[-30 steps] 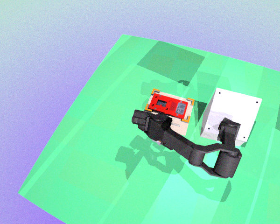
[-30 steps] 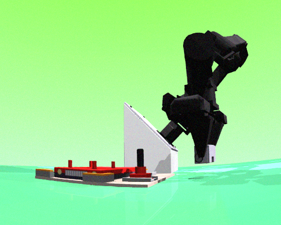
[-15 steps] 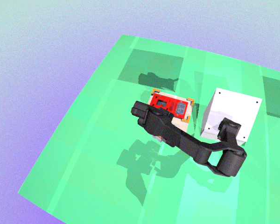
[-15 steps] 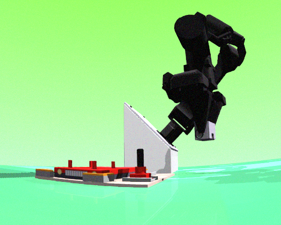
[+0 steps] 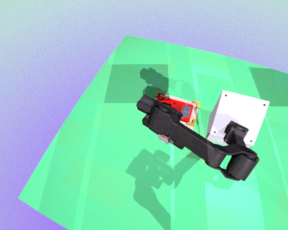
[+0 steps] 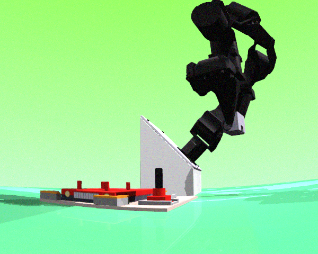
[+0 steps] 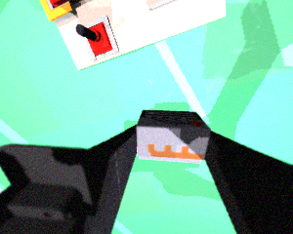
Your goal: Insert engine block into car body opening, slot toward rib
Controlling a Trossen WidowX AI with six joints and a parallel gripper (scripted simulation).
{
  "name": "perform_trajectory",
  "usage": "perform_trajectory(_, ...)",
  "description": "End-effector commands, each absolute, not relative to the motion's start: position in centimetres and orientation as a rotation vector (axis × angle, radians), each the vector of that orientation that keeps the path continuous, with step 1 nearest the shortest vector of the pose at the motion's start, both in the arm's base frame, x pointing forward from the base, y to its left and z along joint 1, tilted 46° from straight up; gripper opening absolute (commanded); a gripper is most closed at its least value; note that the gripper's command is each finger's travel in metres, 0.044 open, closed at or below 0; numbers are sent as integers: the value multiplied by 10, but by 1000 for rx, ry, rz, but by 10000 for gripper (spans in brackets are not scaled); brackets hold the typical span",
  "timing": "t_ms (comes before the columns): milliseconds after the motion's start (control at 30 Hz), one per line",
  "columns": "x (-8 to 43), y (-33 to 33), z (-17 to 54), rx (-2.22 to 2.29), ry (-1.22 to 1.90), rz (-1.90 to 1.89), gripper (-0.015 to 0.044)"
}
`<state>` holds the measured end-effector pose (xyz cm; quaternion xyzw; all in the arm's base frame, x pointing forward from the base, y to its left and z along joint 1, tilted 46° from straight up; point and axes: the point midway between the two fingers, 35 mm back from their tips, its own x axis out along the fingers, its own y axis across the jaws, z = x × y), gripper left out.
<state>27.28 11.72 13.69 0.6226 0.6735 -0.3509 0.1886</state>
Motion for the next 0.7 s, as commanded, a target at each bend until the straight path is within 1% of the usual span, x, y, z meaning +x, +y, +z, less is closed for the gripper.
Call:
perform_trajectory(0,273,115,140,1751,1889,-979,0)
perform_trajectory(133,271,127,128,1751,1890,-978,0)
perform_trajectory(433,271,126,131,1705,1856,-1017,0)
perform_trajectory(667,272,132,134,1553,1748,-1136,0)
